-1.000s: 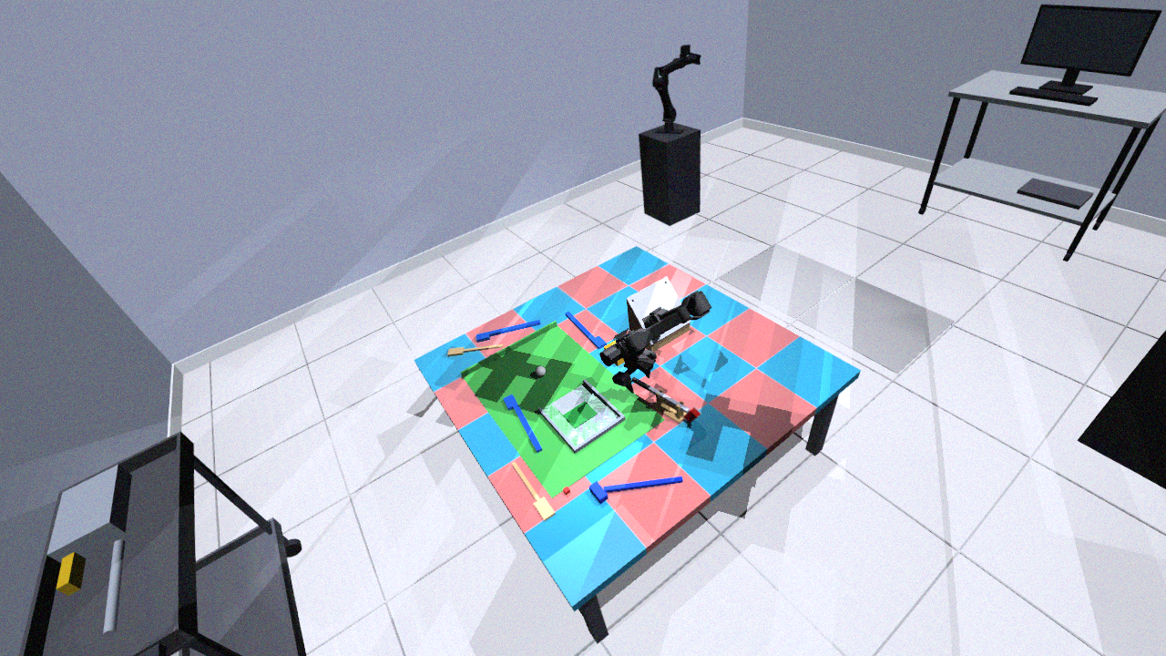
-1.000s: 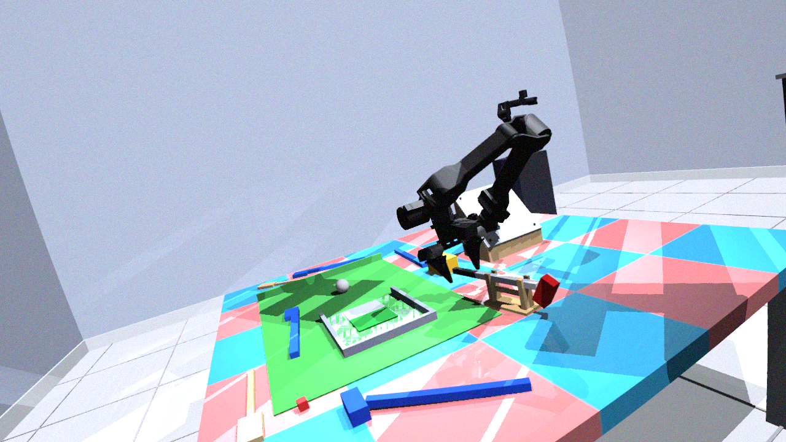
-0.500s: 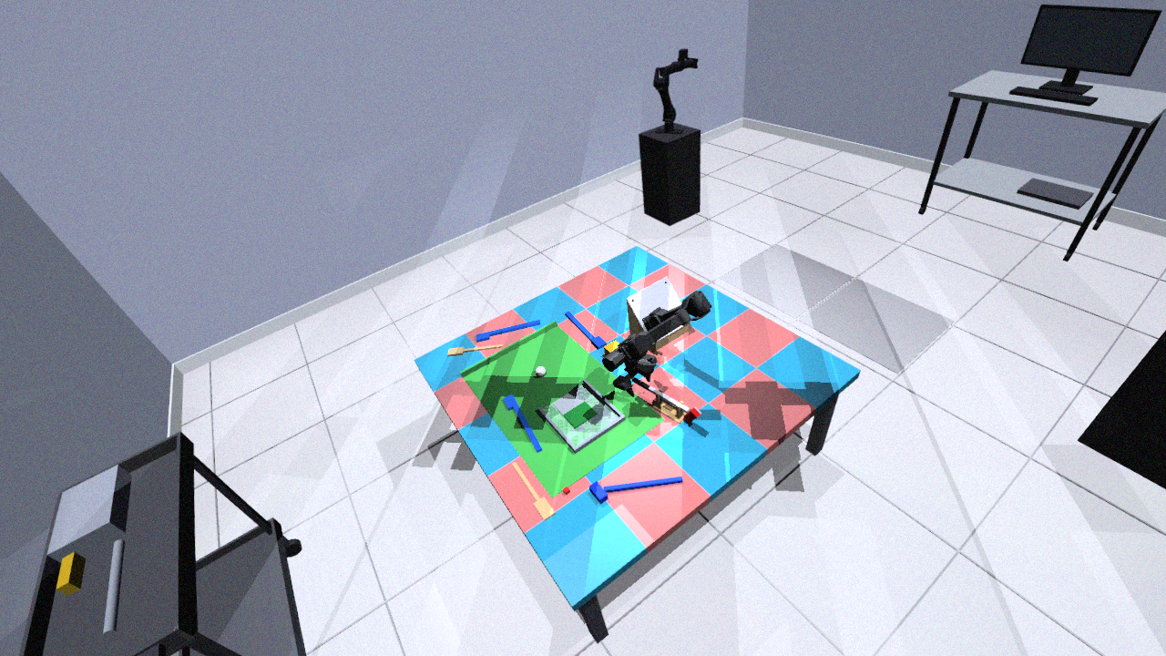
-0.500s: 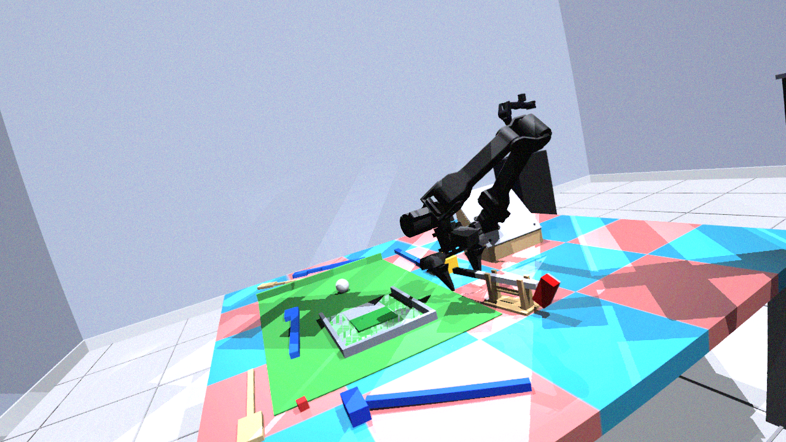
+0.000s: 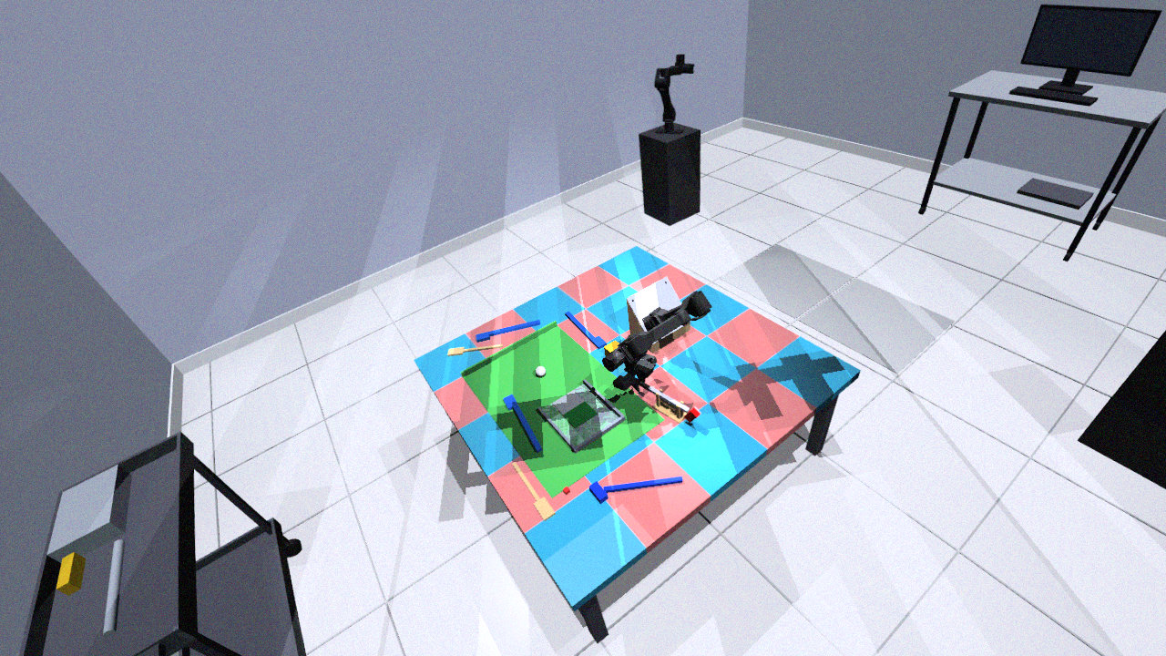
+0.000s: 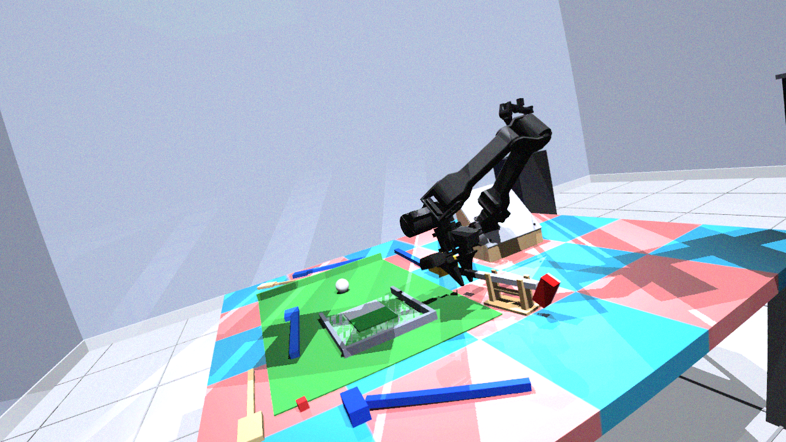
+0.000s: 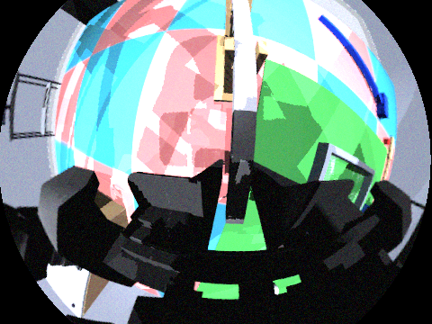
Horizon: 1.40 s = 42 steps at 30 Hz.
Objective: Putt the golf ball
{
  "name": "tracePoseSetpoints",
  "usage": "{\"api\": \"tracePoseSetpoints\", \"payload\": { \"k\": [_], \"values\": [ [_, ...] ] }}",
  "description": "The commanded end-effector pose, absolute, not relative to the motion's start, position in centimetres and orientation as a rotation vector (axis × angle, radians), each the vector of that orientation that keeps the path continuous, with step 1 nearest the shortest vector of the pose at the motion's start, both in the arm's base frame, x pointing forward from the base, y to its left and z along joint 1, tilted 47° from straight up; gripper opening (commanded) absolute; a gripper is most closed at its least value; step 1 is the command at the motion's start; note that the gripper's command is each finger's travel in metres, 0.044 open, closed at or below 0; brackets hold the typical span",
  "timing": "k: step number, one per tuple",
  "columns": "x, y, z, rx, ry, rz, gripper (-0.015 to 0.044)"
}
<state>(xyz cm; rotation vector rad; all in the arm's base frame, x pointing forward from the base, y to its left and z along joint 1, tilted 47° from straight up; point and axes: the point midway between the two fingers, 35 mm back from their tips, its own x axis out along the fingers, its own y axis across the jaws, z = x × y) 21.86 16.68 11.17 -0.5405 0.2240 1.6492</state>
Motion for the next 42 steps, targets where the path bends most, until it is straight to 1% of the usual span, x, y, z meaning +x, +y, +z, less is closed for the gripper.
{"api": "tracePoseSetpoints", "payload": {
  "k": [1,7,18,34,37,42],
  "values": [
    [21.9,16.7,11.2,-0.542,0.223,1.65,0.004],
    [21.9,16.7,11.2,-0.542,0.223,1.65,0.0],
    [22.4,14.0,12.9,-0.559,0.242,1.644,0.0],
    [22.0,9.3,17.8,-0.542,0.232,1.65,0.0],
    [22.3,9.6,16.9,-0.536,0.255,1.642,0.0],
    [24.1,7.9,15.7,-0.471,0.376,1.595,0.0]
  ]
}}
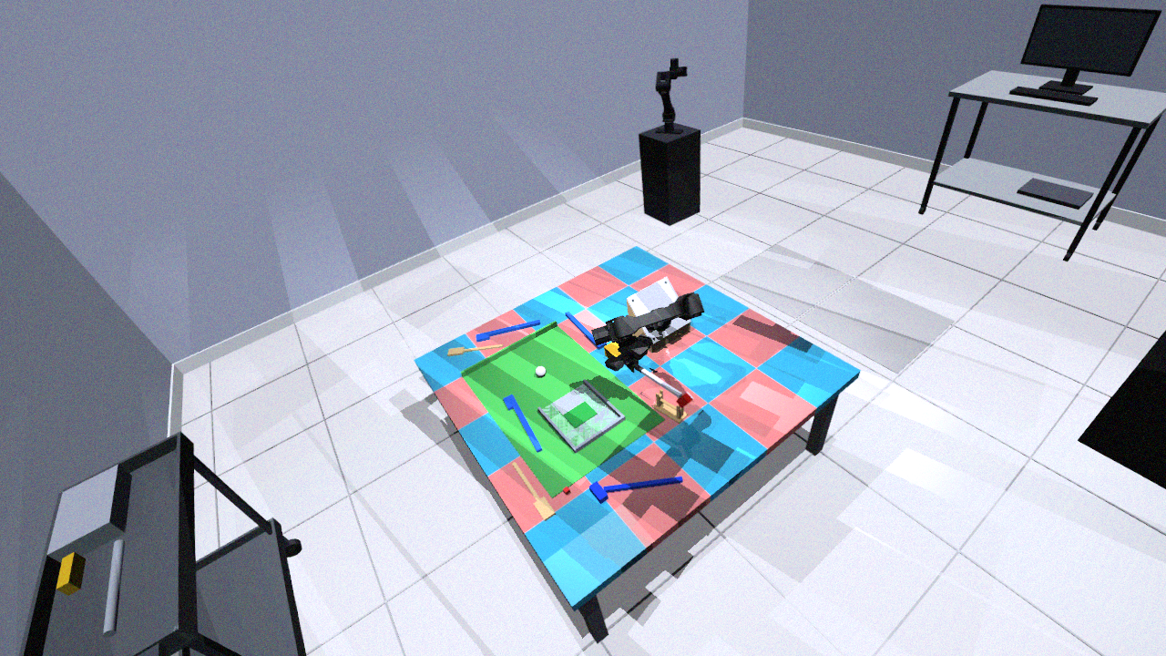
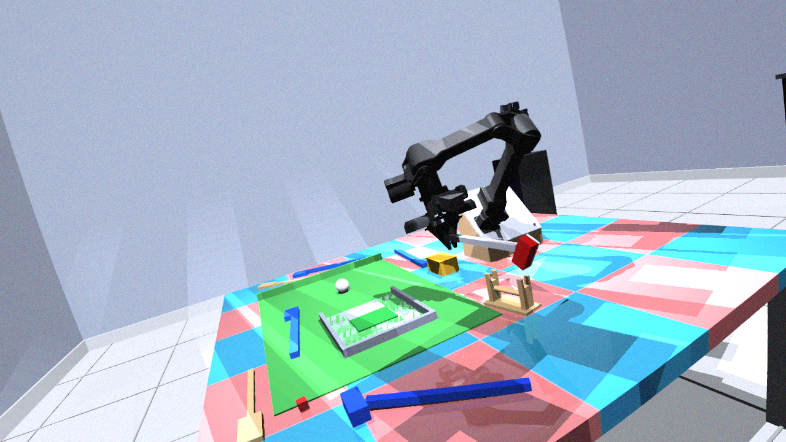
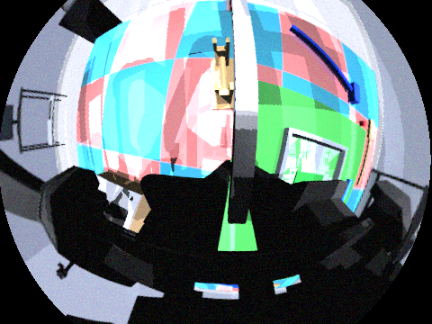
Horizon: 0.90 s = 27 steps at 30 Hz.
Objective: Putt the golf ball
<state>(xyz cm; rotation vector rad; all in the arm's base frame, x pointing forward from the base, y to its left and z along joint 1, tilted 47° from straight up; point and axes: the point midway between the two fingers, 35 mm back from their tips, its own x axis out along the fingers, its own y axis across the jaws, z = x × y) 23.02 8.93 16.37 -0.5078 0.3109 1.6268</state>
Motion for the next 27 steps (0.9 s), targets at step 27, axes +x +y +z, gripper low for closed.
{"api": "tracePoseSetpoints", "payload": {
  "k": [27],
  "values": [
    [30.4,-4.5,6.5,-0.051,0.941,1.229,0.0]
  ]
}}
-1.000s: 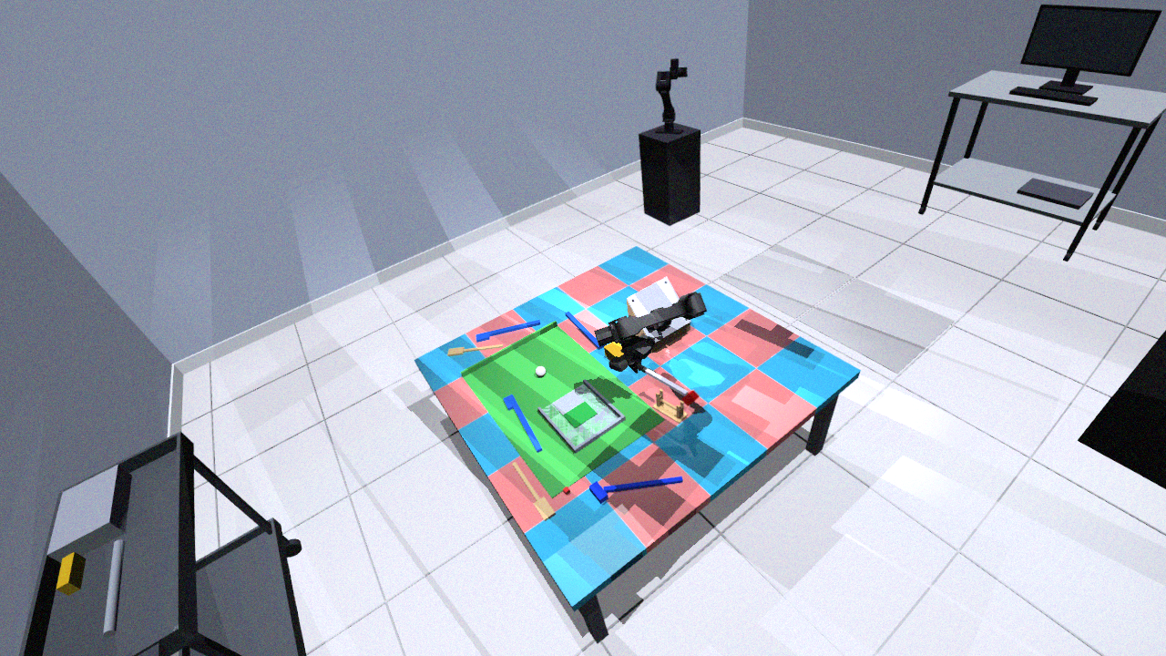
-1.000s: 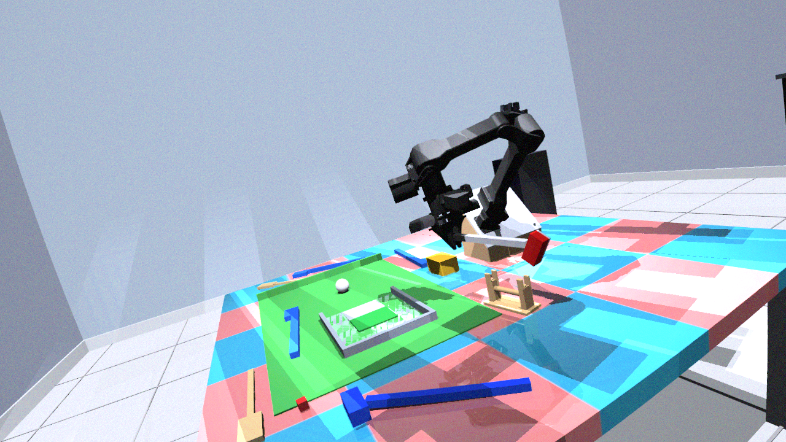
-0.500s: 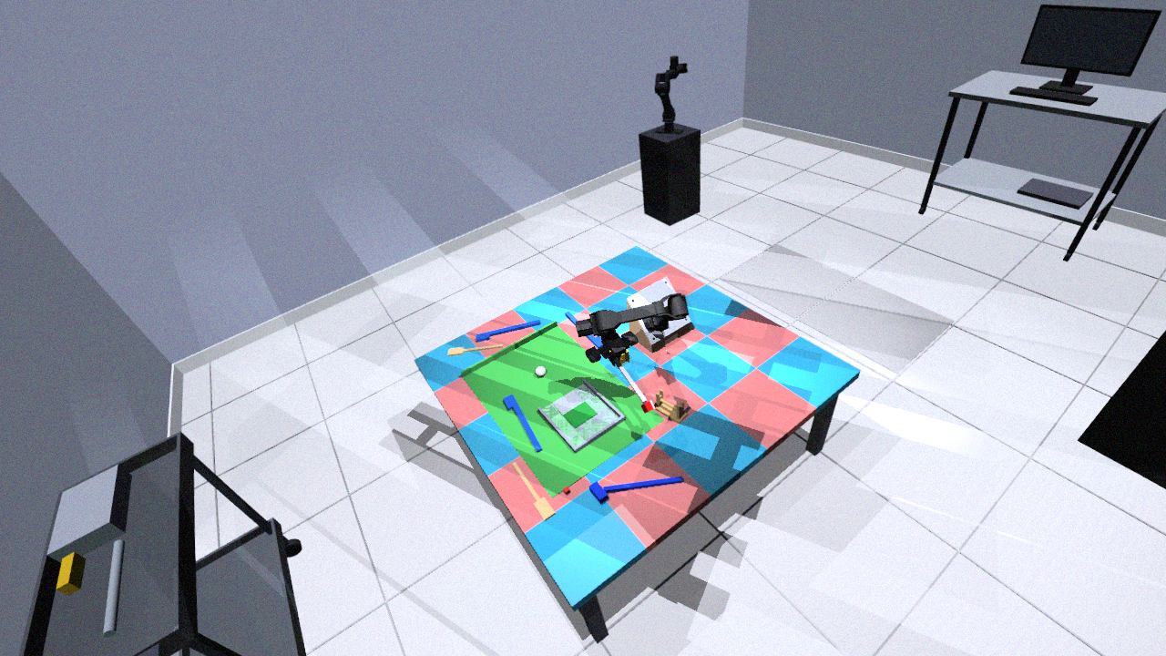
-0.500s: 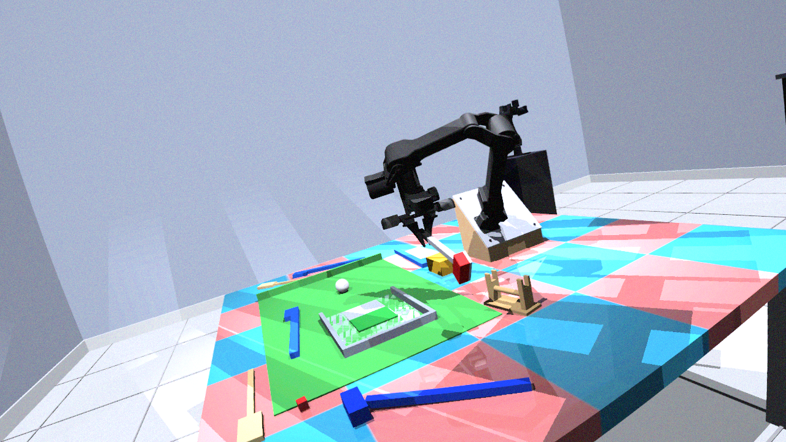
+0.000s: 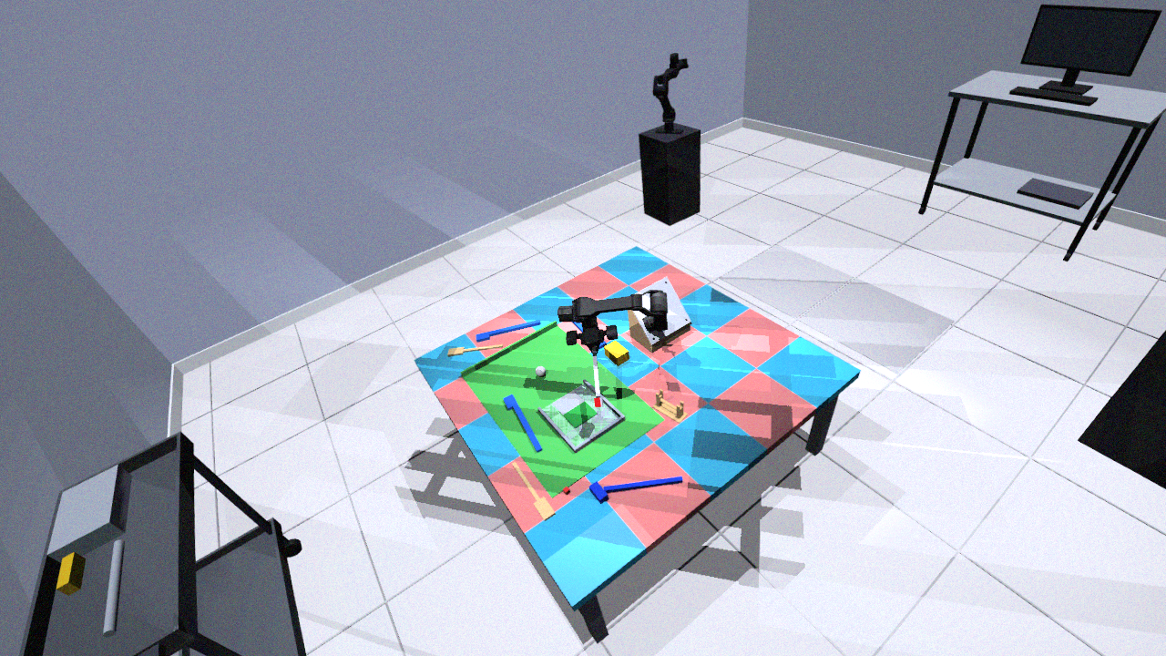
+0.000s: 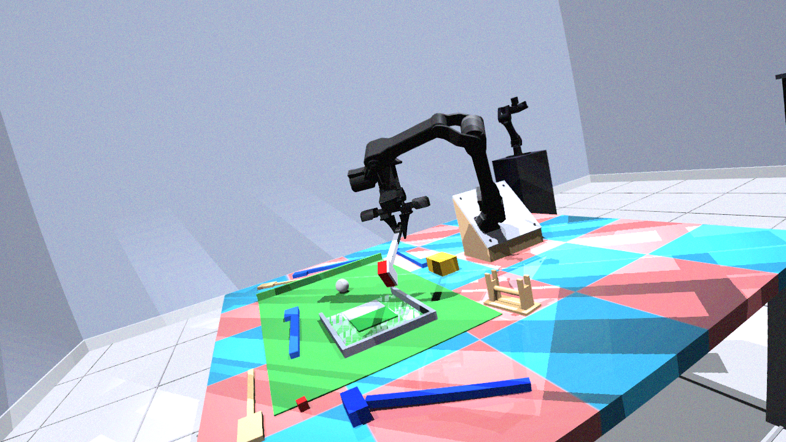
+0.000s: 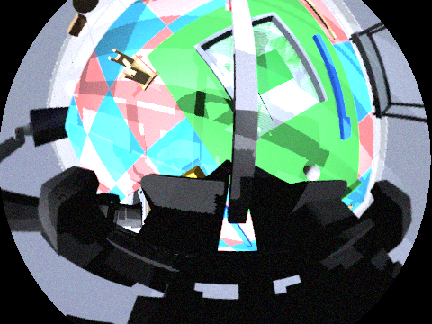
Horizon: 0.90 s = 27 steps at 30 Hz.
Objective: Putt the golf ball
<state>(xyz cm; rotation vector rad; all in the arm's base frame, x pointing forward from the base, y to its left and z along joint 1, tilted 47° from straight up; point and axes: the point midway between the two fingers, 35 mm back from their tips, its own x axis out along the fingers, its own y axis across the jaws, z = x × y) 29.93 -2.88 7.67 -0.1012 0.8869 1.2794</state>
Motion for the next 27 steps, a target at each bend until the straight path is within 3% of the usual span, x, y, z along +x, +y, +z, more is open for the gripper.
{"api": "tracePoseSetpoints", "payload": {
  "k": [1,27],
  "values": [
    [30.4,-5.0,6.1,-0.035,0.959,1.215,0.0],
    [28.5,-17.0,-6.1,0.421,1.361,0.808,0.0]
  ]
}}
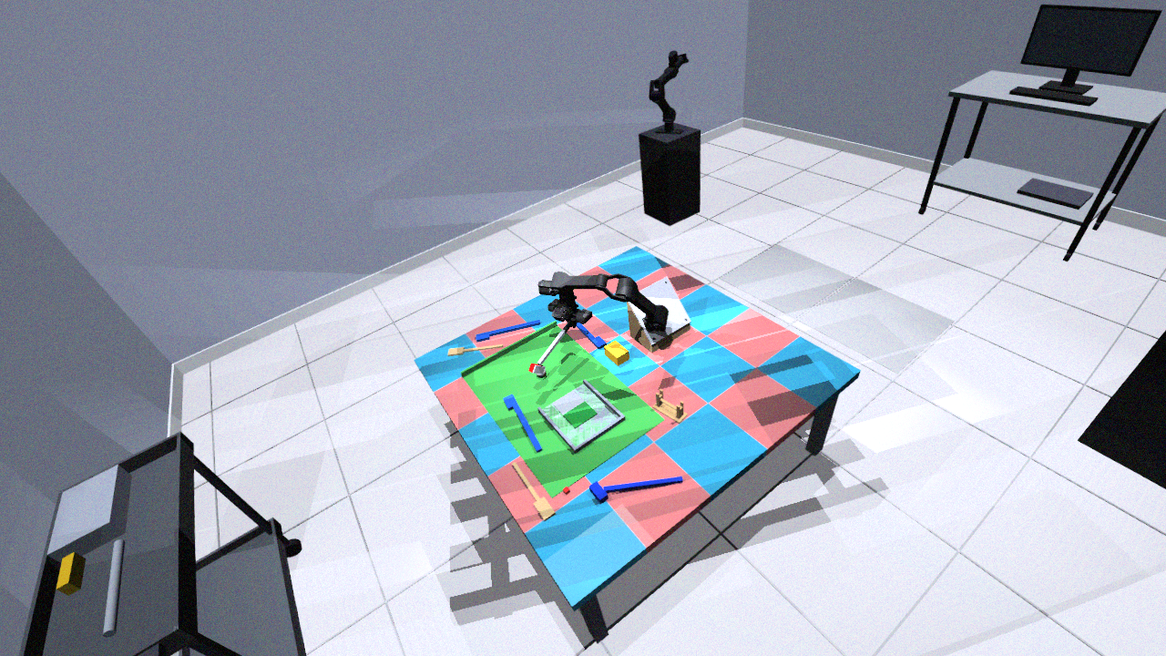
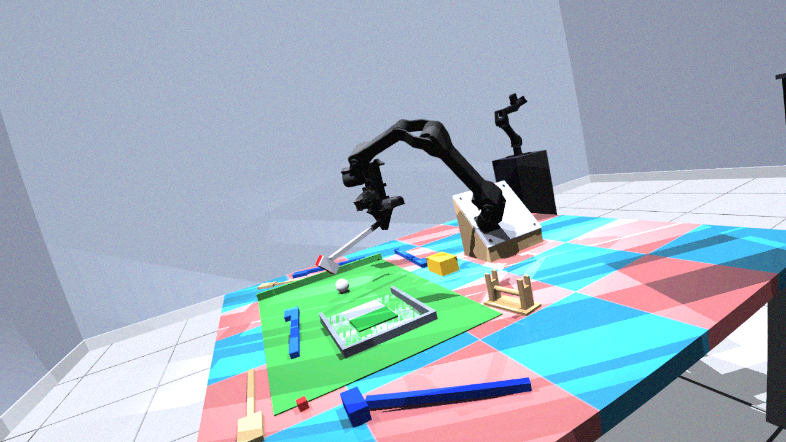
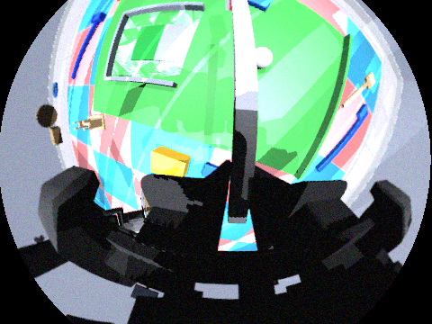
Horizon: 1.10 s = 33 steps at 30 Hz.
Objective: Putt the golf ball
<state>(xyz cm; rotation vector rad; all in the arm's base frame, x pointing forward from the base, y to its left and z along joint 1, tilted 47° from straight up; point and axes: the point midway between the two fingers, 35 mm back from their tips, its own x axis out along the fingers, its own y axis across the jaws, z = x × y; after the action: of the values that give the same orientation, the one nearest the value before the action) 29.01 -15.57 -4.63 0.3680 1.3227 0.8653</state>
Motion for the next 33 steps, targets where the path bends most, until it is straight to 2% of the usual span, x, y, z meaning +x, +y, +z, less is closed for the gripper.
{"api": "tracePoseSetpoints", "payload": {
  "k": [1,12,33],
  "values": [
    [28.2,-17.4,-6.6,0.44,1.374,0.791,0.0],
    [26.2,-20.1,-10.5,0.577,1.467,0.664,0.0],
    [26.2,-16.7,-13.8,0.577,1.465,0.666,0.0]
  ]
}}
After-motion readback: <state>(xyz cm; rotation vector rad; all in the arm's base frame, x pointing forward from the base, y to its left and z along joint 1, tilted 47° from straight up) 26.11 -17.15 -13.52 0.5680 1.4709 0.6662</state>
